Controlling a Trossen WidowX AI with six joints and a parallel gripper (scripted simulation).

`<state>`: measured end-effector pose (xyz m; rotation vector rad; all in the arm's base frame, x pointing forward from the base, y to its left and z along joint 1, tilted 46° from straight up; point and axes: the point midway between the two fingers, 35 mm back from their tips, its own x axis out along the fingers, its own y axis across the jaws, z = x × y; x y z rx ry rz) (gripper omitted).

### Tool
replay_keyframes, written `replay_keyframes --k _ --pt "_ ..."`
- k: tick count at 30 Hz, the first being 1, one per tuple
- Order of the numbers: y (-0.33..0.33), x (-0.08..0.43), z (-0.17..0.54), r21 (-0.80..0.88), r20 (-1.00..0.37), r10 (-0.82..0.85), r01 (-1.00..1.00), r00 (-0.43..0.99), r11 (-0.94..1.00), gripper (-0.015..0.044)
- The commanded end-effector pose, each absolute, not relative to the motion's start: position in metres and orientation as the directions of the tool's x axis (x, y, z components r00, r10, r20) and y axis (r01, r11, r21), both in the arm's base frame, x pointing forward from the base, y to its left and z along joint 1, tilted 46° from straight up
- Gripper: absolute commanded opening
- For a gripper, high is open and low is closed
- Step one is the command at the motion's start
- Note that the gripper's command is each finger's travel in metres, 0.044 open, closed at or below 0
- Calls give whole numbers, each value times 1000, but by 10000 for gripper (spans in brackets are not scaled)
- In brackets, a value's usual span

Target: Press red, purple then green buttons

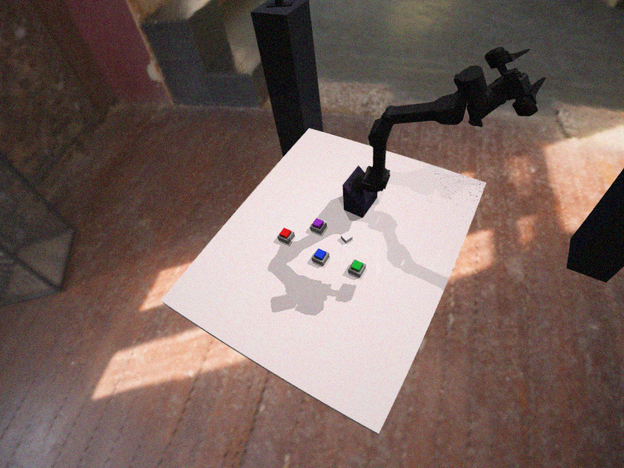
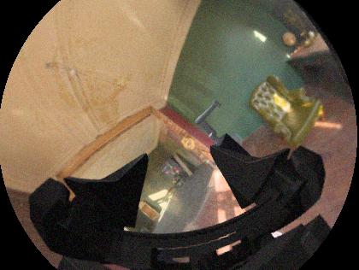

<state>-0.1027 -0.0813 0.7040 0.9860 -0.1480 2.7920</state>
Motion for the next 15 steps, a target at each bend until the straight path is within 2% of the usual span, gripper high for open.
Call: replay_keyframes --k 1,5,15 --pt "-77 -104 704 -25 630 145 -207 -763 -978 400" --pt "2 -109 701 103 604 353 -369 -714 -924 400" --pt "119 -84 684 205 513 619 -616 -594 -761 400"
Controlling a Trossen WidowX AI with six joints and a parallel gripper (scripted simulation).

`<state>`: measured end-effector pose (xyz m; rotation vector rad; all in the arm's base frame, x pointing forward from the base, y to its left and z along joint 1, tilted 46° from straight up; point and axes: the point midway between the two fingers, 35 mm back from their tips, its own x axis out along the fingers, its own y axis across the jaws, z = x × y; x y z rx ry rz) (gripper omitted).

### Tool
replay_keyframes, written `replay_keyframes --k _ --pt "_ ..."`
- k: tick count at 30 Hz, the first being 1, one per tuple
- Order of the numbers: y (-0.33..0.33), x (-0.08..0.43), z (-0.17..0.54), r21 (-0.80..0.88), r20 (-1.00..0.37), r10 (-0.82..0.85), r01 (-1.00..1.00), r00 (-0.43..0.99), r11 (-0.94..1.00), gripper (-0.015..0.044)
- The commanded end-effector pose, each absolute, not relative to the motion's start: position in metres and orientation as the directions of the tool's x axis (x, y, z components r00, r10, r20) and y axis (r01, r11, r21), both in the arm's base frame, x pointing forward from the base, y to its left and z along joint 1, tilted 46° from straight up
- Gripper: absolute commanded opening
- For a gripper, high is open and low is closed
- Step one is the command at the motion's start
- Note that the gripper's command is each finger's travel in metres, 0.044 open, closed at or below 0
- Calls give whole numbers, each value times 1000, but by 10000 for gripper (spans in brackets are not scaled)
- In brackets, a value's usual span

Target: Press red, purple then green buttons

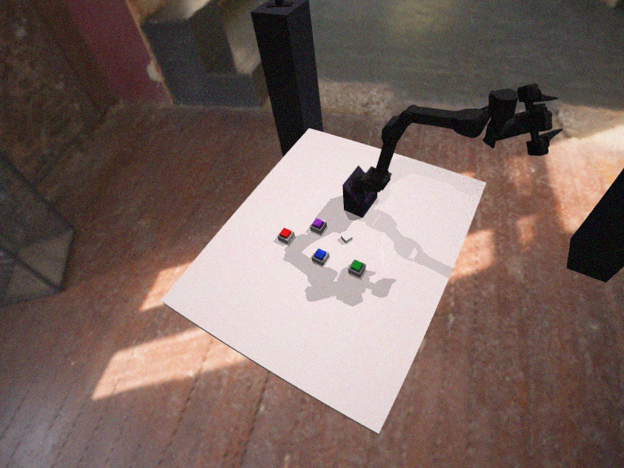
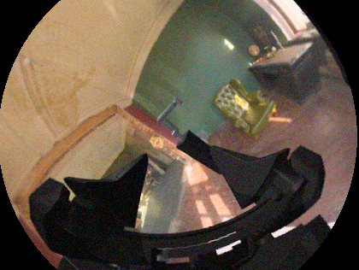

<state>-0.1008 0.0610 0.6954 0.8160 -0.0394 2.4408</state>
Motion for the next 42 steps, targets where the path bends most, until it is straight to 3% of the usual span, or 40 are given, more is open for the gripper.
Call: replay_keyframes --k 1,12,22,32,42 --pt "132 -78 681 217 499 649 -643 -574 -735 400" --pt "251 11 630 311 323 890 -852 -321 -420 400" --pt "310 122 564 358 130 990 -928 -64 -106 400" --pt "320 241 482 375 -82 982 -907 172 190 400" --pt "282 348 391 372 -295 891 -818 344 439 400"
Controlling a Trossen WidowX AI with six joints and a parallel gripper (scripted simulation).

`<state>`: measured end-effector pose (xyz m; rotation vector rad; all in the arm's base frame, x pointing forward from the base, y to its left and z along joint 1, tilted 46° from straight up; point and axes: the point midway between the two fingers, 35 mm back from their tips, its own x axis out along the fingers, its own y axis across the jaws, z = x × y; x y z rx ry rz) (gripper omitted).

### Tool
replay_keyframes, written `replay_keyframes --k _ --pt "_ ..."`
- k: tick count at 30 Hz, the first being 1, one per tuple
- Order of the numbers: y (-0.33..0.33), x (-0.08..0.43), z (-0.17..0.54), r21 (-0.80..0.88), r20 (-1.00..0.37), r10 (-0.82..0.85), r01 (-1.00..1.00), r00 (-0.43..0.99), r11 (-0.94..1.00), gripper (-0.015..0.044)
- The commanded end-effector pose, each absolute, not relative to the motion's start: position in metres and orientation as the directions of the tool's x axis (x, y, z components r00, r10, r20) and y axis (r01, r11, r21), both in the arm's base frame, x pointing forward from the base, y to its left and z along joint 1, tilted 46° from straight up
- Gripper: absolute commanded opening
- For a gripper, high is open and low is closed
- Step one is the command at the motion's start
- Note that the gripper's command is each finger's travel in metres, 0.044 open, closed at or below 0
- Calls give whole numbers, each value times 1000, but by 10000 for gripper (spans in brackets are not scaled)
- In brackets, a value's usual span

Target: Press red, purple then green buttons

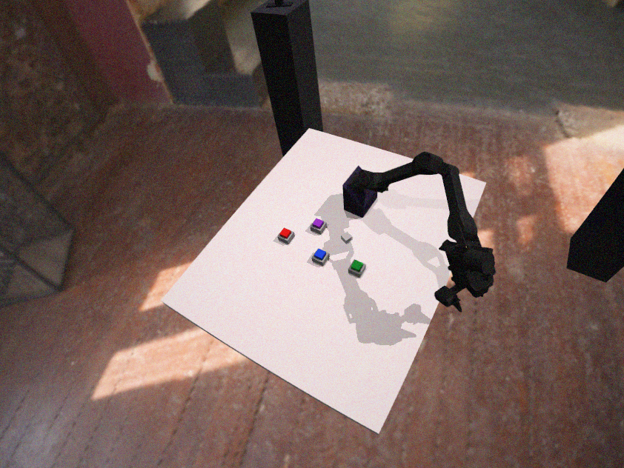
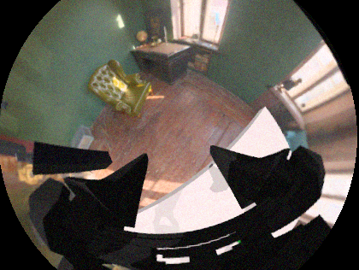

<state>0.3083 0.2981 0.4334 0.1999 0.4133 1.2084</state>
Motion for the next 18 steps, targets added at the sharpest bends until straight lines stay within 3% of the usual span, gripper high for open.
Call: replay_keyframes --k 1,18 --pt "276 357 382 372 -316 879 -806 357 461 400" --pt "125 462 215 370 -632 646 -566 428 737 400"
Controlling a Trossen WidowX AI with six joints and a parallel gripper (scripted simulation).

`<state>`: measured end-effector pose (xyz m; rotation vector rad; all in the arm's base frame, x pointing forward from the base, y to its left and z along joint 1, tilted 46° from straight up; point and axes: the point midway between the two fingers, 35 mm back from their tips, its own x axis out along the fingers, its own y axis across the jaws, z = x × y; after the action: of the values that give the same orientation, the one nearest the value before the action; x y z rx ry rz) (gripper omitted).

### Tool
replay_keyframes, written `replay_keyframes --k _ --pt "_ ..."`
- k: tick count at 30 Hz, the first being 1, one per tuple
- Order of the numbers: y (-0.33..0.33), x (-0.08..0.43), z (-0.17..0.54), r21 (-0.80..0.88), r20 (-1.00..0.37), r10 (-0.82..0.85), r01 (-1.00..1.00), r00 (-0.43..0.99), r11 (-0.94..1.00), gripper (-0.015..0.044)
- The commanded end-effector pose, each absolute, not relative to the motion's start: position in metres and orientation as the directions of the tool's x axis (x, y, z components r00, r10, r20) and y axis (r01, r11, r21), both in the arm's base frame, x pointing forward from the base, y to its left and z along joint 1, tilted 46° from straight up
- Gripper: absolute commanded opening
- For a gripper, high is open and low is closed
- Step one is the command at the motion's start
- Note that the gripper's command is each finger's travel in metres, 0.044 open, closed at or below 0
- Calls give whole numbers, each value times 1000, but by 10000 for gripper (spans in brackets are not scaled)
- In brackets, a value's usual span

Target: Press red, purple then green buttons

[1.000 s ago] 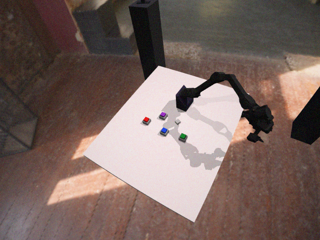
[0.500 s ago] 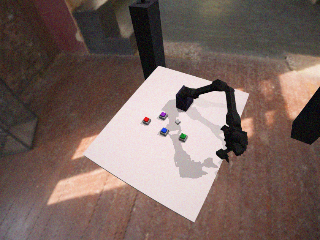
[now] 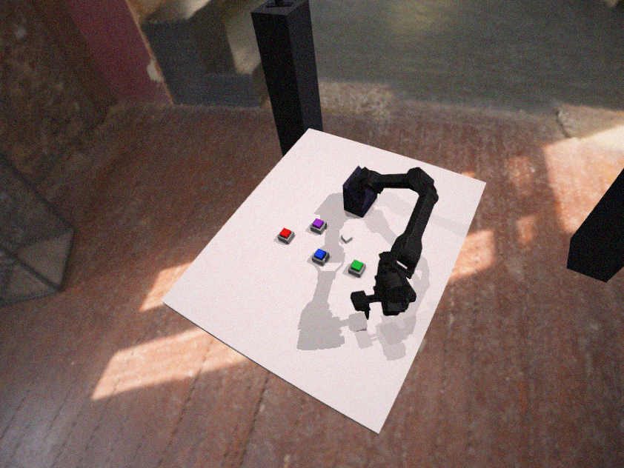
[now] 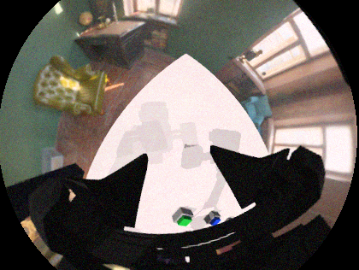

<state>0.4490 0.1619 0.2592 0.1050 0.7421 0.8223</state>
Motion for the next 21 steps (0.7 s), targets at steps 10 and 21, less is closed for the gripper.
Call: replay_keyframes --k 10,21 --pt "14 463 118 403 -760 547 -405 351 821 400" --pt "-98 407 19 497 -818 537 -215 209 841 400"
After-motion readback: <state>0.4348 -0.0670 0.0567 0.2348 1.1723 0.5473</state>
